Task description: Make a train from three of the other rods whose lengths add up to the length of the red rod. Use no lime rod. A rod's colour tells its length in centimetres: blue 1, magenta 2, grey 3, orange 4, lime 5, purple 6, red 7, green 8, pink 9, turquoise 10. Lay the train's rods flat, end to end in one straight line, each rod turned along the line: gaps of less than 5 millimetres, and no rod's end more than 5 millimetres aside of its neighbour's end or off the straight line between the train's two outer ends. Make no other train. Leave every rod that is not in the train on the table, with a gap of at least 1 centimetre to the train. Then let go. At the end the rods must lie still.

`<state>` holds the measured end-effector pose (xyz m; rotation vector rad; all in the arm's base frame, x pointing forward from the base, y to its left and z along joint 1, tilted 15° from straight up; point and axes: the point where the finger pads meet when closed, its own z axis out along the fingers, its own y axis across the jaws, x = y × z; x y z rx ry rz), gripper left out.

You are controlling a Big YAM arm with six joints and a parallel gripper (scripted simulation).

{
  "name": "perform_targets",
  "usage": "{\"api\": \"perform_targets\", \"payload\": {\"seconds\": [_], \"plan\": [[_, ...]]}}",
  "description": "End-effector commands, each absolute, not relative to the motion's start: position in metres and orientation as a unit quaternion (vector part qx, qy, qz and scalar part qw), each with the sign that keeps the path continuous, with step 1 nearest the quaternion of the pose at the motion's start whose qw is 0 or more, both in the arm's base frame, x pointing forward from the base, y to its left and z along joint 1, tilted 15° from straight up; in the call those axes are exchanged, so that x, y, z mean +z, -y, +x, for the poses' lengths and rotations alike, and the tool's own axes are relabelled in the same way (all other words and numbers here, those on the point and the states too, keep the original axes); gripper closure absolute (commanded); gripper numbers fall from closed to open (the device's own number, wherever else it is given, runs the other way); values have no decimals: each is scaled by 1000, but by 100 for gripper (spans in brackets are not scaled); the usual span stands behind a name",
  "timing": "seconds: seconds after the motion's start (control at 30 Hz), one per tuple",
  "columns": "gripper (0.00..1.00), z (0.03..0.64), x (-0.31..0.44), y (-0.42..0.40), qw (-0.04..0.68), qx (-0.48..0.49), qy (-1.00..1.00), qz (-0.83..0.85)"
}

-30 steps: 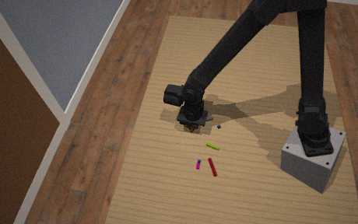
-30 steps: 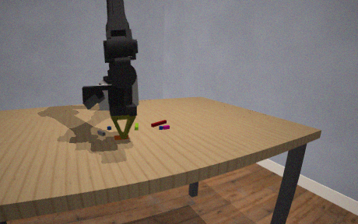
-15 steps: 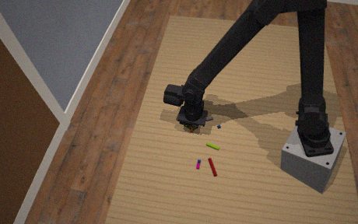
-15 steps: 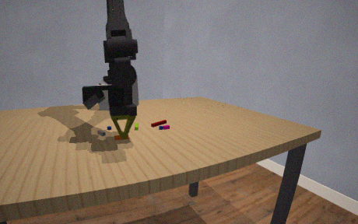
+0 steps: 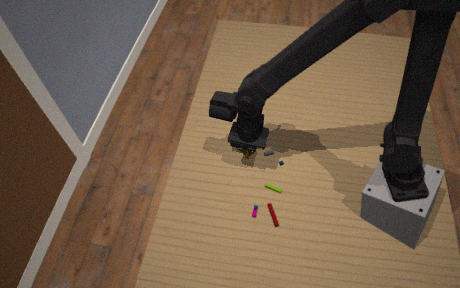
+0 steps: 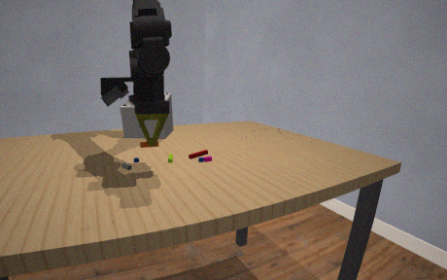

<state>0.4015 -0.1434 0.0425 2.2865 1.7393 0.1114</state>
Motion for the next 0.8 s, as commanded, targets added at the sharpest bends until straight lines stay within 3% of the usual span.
{"api": "perform_targets", "payload": {"seconds": [0.0, 0.17, 0.23, 0.53, 0.77], "plan": [[96, 419, 89, 140, 155, 54, -597, 785], [96, 416, 102, 138, 156, 55, -597, 785], [96, 398, 76, 132, 126, 33, -602, 788], [96, 400, 85, 132, 138, 43, -601, 786], [96, 405, 66, 84, 128, 34, -608, 783]]}}
